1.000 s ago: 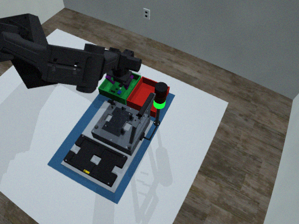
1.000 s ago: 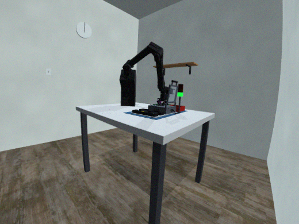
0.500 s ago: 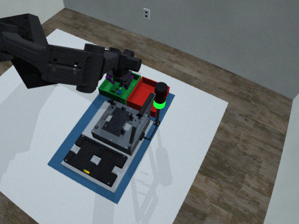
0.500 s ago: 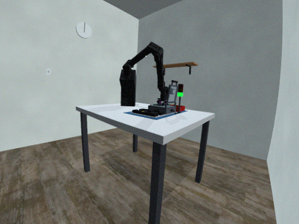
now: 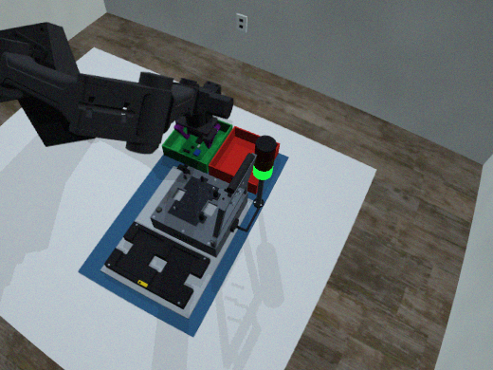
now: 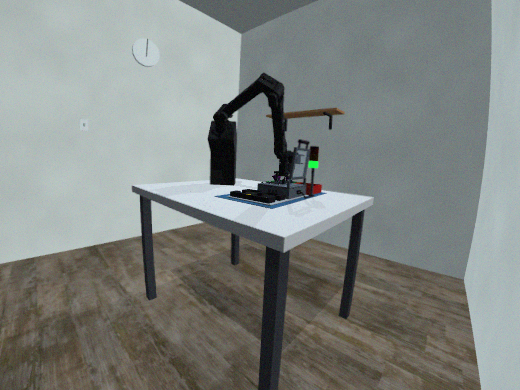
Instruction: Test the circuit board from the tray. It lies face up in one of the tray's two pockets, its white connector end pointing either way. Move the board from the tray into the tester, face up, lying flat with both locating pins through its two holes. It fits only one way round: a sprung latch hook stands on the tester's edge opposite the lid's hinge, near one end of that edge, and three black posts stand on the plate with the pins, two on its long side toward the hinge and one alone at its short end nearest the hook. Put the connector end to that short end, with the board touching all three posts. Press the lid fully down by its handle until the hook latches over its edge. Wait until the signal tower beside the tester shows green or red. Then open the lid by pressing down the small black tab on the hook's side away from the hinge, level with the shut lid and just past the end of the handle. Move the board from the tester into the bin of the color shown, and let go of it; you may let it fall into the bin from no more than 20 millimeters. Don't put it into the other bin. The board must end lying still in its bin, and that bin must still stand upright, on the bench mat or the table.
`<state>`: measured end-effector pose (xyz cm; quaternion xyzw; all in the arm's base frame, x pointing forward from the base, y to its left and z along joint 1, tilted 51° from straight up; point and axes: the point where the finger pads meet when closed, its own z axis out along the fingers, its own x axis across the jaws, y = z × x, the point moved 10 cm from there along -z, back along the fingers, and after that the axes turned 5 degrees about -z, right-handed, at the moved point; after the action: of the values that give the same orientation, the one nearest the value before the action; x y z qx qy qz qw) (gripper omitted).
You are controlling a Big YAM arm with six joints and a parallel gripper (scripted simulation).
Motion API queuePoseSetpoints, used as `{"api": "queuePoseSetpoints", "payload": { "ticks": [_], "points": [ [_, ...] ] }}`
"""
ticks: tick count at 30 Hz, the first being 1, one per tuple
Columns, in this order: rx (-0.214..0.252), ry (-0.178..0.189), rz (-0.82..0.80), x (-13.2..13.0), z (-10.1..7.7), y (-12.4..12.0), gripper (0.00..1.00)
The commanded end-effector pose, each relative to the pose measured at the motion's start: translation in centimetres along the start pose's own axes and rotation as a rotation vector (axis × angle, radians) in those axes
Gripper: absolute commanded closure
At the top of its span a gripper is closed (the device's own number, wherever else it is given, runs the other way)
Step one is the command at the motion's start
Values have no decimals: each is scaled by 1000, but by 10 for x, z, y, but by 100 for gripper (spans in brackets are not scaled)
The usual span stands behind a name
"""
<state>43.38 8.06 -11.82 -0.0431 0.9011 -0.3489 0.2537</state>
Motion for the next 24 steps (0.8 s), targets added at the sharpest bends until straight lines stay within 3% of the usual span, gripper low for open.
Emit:
{"api": "queuePoseSetpoints", "payload": {
  "ticks": [1, 24],
  "points": [
    [1, 3, 1, 0, 6, -3, 28],
    [1, 2, 4, -1, 5, -4, 28]
  ]
}}
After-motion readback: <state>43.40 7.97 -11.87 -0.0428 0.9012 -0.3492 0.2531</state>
